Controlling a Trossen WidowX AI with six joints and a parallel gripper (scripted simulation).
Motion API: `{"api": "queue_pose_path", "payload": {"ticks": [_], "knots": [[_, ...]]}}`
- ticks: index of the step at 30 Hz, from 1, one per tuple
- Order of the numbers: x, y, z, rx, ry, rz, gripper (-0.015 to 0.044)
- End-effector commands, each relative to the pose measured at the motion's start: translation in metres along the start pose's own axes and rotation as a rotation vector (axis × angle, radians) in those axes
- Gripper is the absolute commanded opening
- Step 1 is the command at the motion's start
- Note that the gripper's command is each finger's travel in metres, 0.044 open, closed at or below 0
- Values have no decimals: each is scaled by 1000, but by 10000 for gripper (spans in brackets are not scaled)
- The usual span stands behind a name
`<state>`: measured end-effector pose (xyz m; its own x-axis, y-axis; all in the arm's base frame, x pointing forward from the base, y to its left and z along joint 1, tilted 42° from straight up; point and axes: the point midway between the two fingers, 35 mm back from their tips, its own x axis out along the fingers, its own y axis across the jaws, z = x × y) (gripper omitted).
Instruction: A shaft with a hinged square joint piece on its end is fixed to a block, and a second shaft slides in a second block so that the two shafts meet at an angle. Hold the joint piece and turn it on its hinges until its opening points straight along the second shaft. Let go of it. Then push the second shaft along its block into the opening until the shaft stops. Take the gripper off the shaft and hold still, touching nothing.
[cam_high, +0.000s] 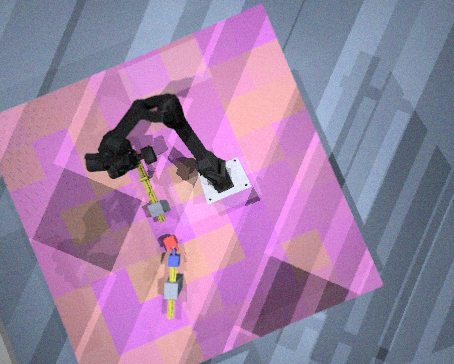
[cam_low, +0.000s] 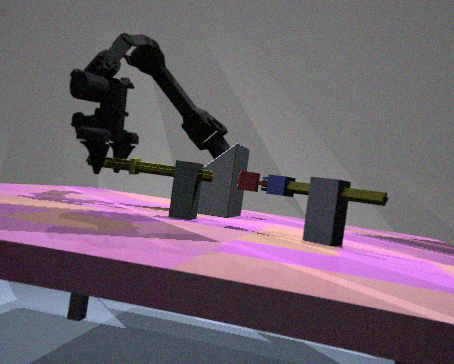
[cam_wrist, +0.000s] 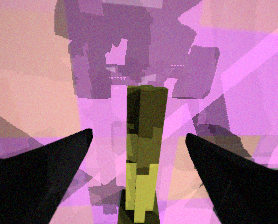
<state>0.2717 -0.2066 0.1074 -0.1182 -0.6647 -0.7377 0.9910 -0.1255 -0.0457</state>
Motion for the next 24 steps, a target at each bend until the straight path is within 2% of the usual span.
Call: {"api": "queue_pose_path", "payload": {"ticks": [1,3,16,24], "knots": [[8,-2,-2,-10,1,-6,440],[9,-2,-2,-10,1,-6,440],[9,-2,-2,-10,1,-6,102],[9,-2,-2,-10,1,-6,102]]}}
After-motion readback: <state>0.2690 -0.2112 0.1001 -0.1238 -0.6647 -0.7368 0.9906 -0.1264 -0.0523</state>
